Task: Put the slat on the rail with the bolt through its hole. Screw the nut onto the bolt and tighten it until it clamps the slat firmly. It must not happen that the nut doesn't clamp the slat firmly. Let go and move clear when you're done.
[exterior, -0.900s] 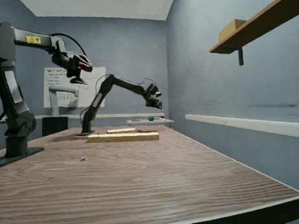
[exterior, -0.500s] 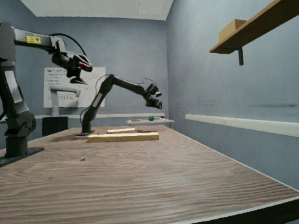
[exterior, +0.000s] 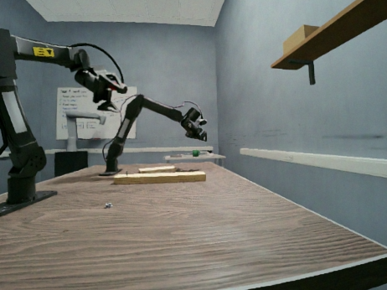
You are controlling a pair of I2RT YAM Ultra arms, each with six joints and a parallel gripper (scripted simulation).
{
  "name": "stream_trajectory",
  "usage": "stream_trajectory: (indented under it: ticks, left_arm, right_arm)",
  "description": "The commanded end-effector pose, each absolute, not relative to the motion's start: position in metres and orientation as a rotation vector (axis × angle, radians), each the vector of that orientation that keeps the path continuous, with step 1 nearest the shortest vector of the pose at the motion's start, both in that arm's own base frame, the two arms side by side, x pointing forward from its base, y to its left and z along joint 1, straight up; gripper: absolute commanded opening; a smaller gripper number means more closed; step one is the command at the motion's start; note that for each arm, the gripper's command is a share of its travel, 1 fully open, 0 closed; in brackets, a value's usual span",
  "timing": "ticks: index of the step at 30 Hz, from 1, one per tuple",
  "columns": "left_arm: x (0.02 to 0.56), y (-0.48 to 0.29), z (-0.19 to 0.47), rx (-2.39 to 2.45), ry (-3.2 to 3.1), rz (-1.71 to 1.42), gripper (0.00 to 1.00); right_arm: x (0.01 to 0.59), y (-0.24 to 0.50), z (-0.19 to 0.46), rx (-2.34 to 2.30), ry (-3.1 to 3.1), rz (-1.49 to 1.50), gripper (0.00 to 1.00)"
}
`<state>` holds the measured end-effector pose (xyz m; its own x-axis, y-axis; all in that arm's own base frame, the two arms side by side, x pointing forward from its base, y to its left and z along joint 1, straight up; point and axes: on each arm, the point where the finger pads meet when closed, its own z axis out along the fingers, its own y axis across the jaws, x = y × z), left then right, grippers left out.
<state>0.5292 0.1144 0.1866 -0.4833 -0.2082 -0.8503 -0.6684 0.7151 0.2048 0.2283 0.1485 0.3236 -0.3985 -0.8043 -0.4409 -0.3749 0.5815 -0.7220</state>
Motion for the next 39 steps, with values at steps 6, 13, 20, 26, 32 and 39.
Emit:
stream_trajectory:
  ticks: [6, 13, 20, 26, 32, 39]
  left_arm:
    - [0.512, 0.09, 0.282, -0.54, 1.895, 0.406, 1.0]
    - [0.488, 0.07, 0.32, -0.422, 1.837, 0.28, 1.0]
    - [0.454, 0.048, 0.357, -0.281, 1.753, 0.164, 1.0]
    - [0.434, 0.037, 0.375, -0.205, 1.701, 0.113, 1.0]
    - [0.403, 0.018, 0.397, -0.087, 1.618, 0.048, 1.0]
    - [0.375, 0.003, 0.422, 0.005, 1.527, 0.007, 1.0]
  right_arm:
    - [0.274, 0.146, 0.315, -0.604, 2.086, -0.33, 1.0]
    - [0.313, 0.128, 0.324, -0.382, 2.049, -0.171, 1.0]
    - [0.35, 0.093, 0.346, -0.185, 1.919, -0.048, 1.0]
    - [0.365, 0.069, 0.363, -0.109, 1.826, -0.011, 1.0]
    - [0.376, 0.03, 0.389, -0.031, 1.673, 0.009, 1.0]
    - [0.382, -0.001, 0.404, 0.001, 1.567, -0.001, 1.0]
